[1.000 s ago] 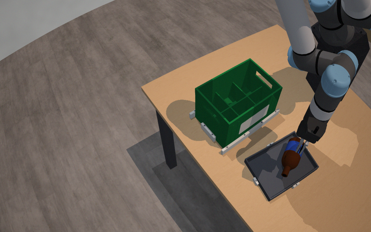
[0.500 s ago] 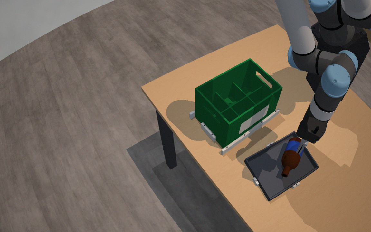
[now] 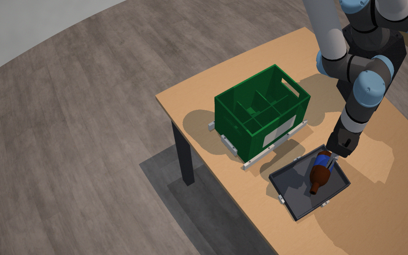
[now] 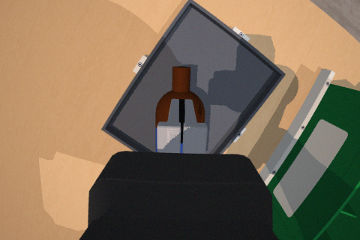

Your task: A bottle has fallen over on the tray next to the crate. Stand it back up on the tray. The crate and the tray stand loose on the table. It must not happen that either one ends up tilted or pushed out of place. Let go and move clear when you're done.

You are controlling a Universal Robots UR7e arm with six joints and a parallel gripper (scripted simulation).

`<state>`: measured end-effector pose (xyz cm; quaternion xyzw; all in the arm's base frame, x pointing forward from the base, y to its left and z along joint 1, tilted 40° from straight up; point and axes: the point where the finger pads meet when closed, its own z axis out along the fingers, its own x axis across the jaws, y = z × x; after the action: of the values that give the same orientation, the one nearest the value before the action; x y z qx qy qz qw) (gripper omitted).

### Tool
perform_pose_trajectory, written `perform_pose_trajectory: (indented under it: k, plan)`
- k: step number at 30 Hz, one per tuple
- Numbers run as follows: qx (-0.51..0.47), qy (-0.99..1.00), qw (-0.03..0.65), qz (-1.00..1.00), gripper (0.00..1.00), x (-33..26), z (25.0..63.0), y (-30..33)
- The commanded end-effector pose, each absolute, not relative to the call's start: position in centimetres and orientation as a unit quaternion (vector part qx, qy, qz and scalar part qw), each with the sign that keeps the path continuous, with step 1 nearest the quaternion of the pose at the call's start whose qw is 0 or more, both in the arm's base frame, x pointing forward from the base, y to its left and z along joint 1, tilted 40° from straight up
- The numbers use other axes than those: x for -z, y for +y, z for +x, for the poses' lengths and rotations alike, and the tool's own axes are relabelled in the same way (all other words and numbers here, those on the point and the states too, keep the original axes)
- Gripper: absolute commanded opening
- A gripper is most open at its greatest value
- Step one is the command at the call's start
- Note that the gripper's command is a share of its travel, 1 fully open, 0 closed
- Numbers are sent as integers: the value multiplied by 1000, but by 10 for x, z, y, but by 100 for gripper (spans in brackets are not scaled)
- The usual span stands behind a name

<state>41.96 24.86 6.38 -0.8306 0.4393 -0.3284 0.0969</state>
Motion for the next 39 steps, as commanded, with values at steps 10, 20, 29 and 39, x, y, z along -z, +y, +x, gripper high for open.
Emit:
perform_pose_trajectory:
  k: [10, 20, 29, 39]
  plan:
    - [327, 464, 109, -816, 0, -67, 422, 250]
    - [318, 523, 134, -779, 0, -69, 425, 248]
    - [306, 586, 159, -734, 0, -72, 427, 246]
    - [285, 668, 194, -660, 0, -75, 430, 242]
